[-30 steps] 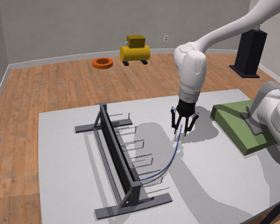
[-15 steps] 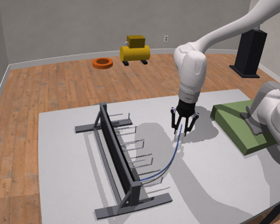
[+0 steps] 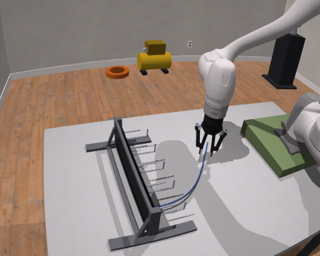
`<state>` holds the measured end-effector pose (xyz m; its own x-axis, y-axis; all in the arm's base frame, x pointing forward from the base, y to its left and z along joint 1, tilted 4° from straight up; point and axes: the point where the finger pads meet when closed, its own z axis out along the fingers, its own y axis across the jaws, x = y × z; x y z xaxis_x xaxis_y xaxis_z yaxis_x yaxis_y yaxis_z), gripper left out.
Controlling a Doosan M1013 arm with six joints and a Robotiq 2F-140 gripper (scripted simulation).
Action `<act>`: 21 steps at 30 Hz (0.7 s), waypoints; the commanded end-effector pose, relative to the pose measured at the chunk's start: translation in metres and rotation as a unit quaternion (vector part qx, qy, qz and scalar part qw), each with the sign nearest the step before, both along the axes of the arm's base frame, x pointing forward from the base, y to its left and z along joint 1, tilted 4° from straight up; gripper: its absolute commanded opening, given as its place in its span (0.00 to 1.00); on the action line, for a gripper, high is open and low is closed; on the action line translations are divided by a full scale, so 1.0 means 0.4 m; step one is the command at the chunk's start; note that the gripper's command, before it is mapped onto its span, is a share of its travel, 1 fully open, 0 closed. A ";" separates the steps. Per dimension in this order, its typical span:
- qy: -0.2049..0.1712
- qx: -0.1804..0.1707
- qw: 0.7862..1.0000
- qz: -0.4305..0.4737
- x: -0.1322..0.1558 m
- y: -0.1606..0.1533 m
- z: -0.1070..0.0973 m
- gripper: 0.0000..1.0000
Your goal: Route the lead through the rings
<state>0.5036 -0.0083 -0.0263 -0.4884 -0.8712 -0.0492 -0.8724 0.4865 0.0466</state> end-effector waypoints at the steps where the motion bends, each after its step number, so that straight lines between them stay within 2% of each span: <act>1: 0.000 0.000 1.000 0.000 0.000 0.000 -0.002 0.20; 21: 0.000 0.000 1.000 0.000 0.000 0.001 -0.013 0.20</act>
<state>0.5035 -0.0080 -0.0313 -0.4885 -0.8712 -0.0493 -0.8724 0.4865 0.0465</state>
